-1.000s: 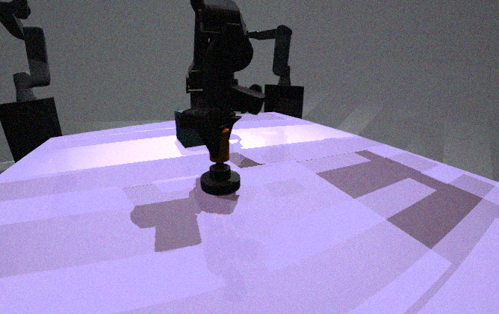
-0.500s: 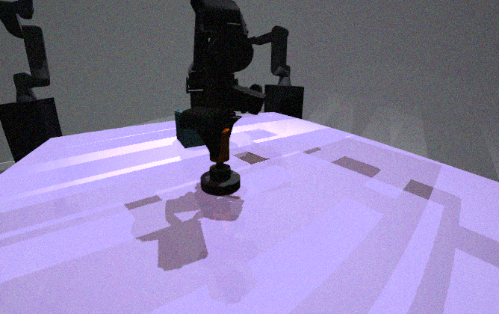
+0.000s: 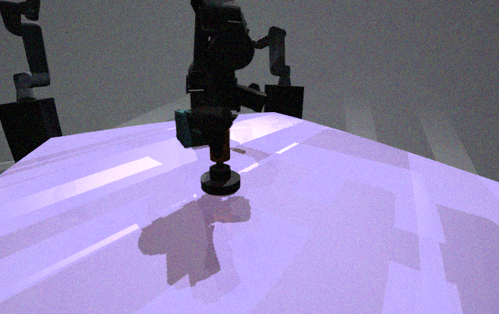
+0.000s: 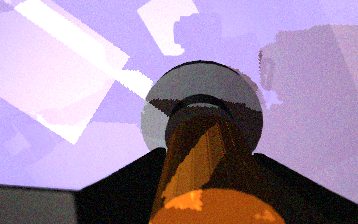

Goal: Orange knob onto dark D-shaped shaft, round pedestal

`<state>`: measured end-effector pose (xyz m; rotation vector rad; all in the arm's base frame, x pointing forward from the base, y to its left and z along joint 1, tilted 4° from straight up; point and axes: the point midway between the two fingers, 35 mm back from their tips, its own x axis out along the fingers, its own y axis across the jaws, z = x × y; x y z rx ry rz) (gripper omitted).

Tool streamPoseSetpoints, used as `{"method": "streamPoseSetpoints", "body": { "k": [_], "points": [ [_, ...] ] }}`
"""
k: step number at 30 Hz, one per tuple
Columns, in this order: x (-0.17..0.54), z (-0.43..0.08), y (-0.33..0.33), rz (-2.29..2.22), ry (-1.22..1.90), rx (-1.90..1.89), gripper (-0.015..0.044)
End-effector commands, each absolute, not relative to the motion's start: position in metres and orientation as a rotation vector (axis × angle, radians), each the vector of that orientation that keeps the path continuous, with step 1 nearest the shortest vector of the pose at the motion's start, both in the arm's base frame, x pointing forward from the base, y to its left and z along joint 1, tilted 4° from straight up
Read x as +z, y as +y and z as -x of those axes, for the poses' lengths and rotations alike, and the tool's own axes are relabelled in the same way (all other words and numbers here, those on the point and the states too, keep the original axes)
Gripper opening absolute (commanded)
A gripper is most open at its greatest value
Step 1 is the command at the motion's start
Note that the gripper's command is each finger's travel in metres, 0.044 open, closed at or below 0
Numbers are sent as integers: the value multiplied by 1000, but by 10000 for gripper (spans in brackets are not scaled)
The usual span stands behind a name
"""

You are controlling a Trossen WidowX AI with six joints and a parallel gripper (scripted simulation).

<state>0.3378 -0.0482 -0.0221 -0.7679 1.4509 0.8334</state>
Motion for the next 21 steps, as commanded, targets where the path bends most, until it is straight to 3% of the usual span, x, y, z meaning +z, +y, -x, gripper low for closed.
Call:
{"method": "streamPoseSetpoints", "body": {
  "k": [1, 21],
  "points": [
    [-24, -338, -48, 776, 1449, 840, 0],
    [-25, -334, -48, 776, 1449, 840, 0]
  ]
}}
